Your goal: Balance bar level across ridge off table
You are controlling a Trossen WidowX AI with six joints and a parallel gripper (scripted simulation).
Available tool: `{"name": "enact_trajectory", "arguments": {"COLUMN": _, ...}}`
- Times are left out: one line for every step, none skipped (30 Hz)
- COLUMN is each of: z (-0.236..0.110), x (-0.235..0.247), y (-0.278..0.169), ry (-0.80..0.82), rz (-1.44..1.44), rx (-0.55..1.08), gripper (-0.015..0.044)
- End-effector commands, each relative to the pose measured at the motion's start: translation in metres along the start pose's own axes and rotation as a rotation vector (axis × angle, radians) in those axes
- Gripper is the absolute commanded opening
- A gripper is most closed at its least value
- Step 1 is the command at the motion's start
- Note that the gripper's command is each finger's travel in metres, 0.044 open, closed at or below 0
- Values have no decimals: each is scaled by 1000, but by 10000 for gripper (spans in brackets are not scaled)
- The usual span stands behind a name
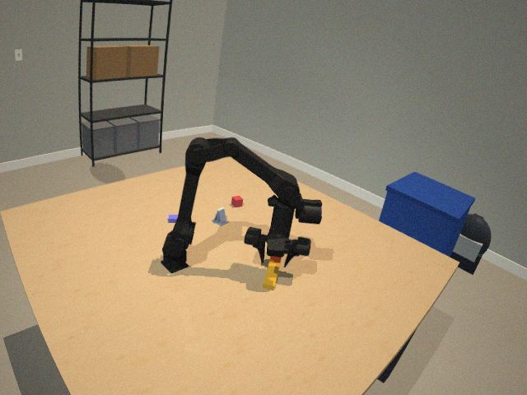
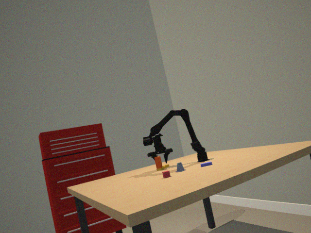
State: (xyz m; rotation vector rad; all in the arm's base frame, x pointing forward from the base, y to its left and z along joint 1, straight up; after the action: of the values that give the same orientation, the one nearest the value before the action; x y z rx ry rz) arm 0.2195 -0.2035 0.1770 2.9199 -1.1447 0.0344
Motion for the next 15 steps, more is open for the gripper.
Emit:
{"name": "enact_trajectory", "arguments": {"z": 4, "x": 0, "y": 0, "ry": 6, "rz": 5, "rx": -3, "gripper": 315}}
{"name": "enact_trajectory", "arguments": {"z": 5, "x": 0, "y": 0, "ry": 6, "rz": 5, "rx": -3, "gripper": 315}}
{"name": "enact_trajectory", "arguments": {"z": 6, "x": 0, "y": 0, "ry": 6, "rz": 5, "rx": -3, "gripper": 315}}
{"name": "enact_trajectory", "arguments": {"z": 7, "x": 0, "y": 0, "ry": 6, "rz": 5, "rx": -3, "gripper": 315}}
{"name": "enact_trajectory", "arguments": {"z": 8, "x": 0, "y": 0, "ry": 6, "rz": 5, "rx": -3, "gripper": 315}}
{"name": "enact_trajectory", "arguments": {"z": 10, "x": 0, "y": 0, "ry": 6, "rz": 5, "rx": -3, "gripper": 315}}
{"name": "enact_trajectory", "arguments": {"z": 12, "x": 0, "y": 0, "ry": 6, "rz": 5, "rx": -3, "gripper": 315}}
{"name": "enact_trajectory", "arguments": {"z": 13, "x": 0, "y": 0, "ry": 6, "rz": 5, "rx": -3, "gripper": 315}}
{"name": "enact_trajectory", "arguments": {"z": 15, "x": 0, "y": 0, "ry": 6, "rz": 5, "rx": -3, "gripper": 315}}
{"name": "enact_trajectory", "arguments": {"z": 17, "x": 0, "y": 0, "ry": 6, "rz": 5, "rx": -3, "gripper": 315}}
{"name": "enact_trajectory", "arguments": {"z": 18, "x": 0, "y": 0, "ry": 6, "rz": 5, "rx": -3, "gripper": 315}}
{"name": "enact_trajectory", "arguments": {"z": 20, "x": 0, "y": 0, "ry": 6, "rz": 5, "rx": -3, "gripper": 315}}
{"name": "enact_trajectory", "arguments": {"z": 22, "x": 0, "y": 0, "ry": 6, "rz": 5, "rx": -3, "gripper": 315}}
{"name": "enact_trajectory", "arguments": {"z": 23, "x": 0, "y": 0, "ry": 6, "rz": 5, "rx": -3, "gripper": 315}}
{"name": "enact_trajectory", "arguments": {"z": 25, "x": 0, "y": 0, "ry": 6, "rz": 5, "rx": -3, "gripper": 315}}
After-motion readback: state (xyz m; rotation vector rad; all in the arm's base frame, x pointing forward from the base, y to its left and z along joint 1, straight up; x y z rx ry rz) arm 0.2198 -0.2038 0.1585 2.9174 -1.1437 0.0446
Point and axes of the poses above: the point midway between the two fingers, 35 mm back from their tips, its own z axis out along the fingers, its own x axis across the jaws, y = z × x, the point moved 10 cm from there along -z, back along the fingers, and after that the axes turned 12 degrees about -z, right-handed, at the moved point
